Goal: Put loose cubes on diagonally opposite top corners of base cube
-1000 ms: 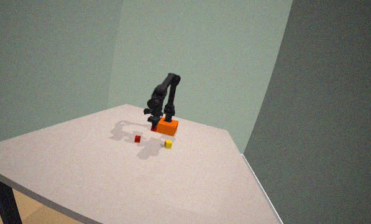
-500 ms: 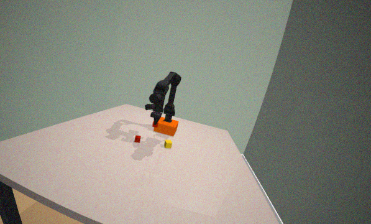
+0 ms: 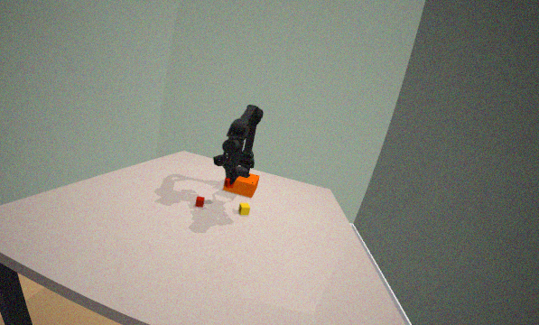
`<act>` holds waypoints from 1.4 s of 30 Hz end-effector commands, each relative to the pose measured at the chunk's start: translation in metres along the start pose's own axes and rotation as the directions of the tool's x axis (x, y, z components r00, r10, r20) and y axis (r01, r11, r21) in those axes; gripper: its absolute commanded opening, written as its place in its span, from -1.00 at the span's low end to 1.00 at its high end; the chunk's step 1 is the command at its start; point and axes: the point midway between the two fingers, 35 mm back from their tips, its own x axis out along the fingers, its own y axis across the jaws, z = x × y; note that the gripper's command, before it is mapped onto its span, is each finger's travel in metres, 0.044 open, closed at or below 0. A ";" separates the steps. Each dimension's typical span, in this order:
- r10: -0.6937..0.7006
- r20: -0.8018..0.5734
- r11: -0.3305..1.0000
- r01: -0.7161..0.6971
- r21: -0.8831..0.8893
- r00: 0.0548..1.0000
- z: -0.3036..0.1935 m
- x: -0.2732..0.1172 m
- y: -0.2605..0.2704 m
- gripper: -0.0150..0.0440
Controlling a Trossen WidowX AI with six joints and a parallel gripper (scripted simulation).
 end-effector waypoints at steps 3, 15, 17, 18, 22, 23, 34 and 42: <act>-0.001 0.000 0.978 0.001 -0.210 1.000 -0.003 0.004 0.008 -0.14; 0.000 -0.001 0.769 -0.001 -0.639 1.000 -0.013 0.010 0.024 -0.14; 0.000 -0.001 0.715 -0.001 -0.699 1.000 -0.015 0.012 0.027 -0.14; 0.000 -0.001 0.686 -0.001 -0.727 1.000 -0.016 0.012 0.028 -0.14; 0.001 -0.002 0.561 -0.002 -0.828 1.000 -0.020 0.015 0.033 -0.14; 0.001 -0.002 0.527 -0.002 -0.850 1.000 -0.021 0.015 0.035 -0.14; 0.002 -0.002 0.113 -0.003 -0.994 1.000 -0.032 0.022 0.049 -0.14; 0.002 -0.003 -0.207 -0.003 -0.978 1.000 -0.041 0.026 0.058 -0.14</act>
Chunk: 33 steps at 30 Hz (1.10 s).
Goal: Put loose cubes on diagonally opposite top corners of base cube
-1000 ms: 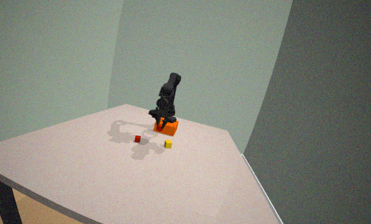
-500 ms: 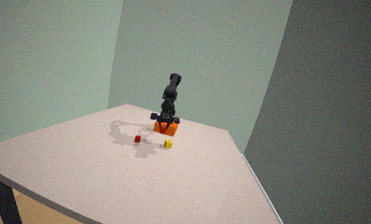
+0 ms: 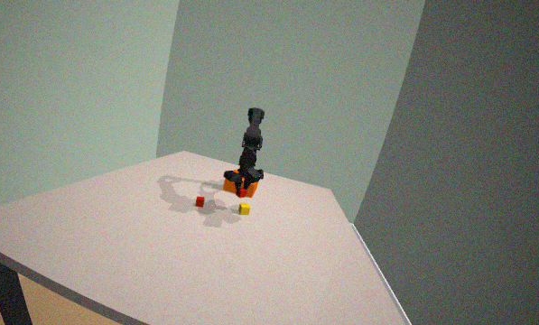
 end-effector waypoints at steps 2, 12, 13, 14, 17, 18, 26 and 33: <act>-0.001 -0.002 0.985 0.001 -0.171 1.000 0.006 0.003 0.004 -0.14; -0.001 -0.002 0.939 0.000 -0.345 1.000 0.012 0.006 0.008 -0.14; -0.001 -0.002 0.939 0.000 -0.345 1.000 0.012 0.006 0.008 -0.14; -0.001 -0.002 0.939 0.000 -0.345 1.000 0.012 0.006 0.008 -0.14; -0.001 -0.002 0.939 0.000 -0.345 1.000 0.012 0.006 0.008 -0.14; -0.001 -0.002 0.939 0.000 -0.345 1.000 0.012 0.006 0.008 -0.14; -0.001 -0.002 0.936 0.000 -0.351 1.000 0.012 0.023 0.008 -0.14; -0.001 -0.002 0.935 0.000 -0.354 1.000 0.012 0.032 0.008 -0.14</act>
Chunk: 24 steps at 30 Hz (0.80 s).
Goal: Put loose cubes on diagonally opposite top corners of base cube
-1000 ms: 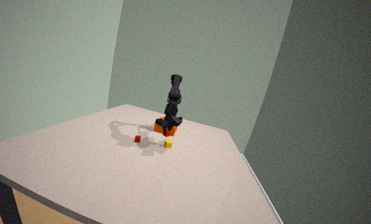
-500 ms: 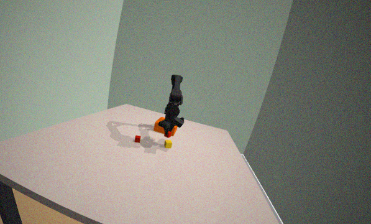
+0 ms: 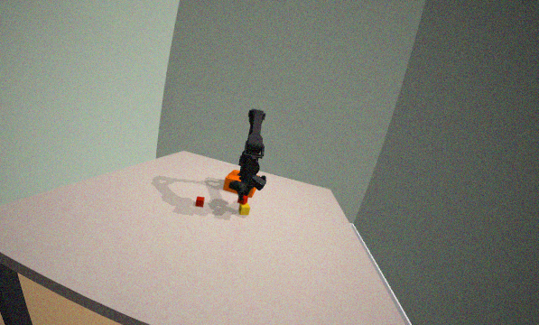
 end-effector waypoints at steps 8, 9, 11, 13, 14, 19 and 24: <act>-0.003 -0.001 1.000 0.003 0.003 1.000 0.000 0.003 -0.001 -0.14; -0.003 -0.001 1.000 0.003 0.003 1.000 0.000 0.003 -0.001 -0.14; -0.003 -0.001 1.000 0.003 0.003 1.000 0.000 0.003 -0.001 -0.14; -0.003 -0.001 1.000 0.003 0.003 1.000 0.000 0.003 -0.001 -0.14; -0.003 -0.001 1.000 0.003 0.003 1.000 0.000 0.003 -0.001 -0.14; -0.003 -0.001 1.000 0.003 0.003 1.000 0.000 0.003 -0.001 -0.14; -0.003 -0.001 1.000 0.003 0.003 1.000 0.000 0.003 -0.001 0.20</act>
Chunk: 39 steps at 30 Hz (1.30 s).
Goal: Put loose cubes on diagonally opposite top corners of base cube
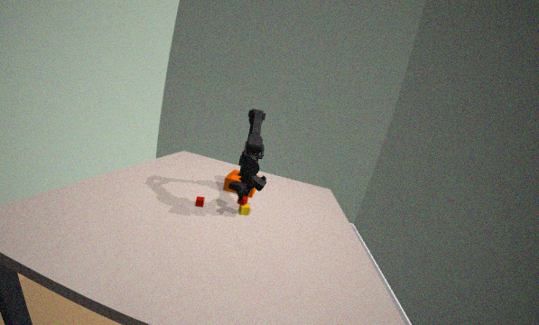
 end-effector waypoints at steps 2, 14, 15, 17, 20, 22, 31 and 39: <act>-0.002 -0.002 1.000 0.002 0.003 1.000 0.000 0.000 0.000 0.20; 0.000 0.000 1.000 0.000 0.000 1.000 0.000 -0.016 0.000 0.20; 0.000 0.000 1.000 0.000 0.000 1.000 0.000 -0.018 0.000 0.20; 0.000 0.000 1.000 0.000 0.000 1.000 0.000 -0.021 0.000 0.20; 0.000 0.000 1.000 0.000 0.000 1.000 0.000 -0.025 0.000 0.20; 0.000 0.000 1.000 0.000 0.000 1.000 0.000 -0.028 0.000 0.20; 0.004 -0.003 0.995 -0.004 0.104 1.000 -0.005 -0.030 -0.006 0.41; -0.003 -0.005 0.781 0.005 0.625 1.000 -0.034 -0.040 -0.038 0.41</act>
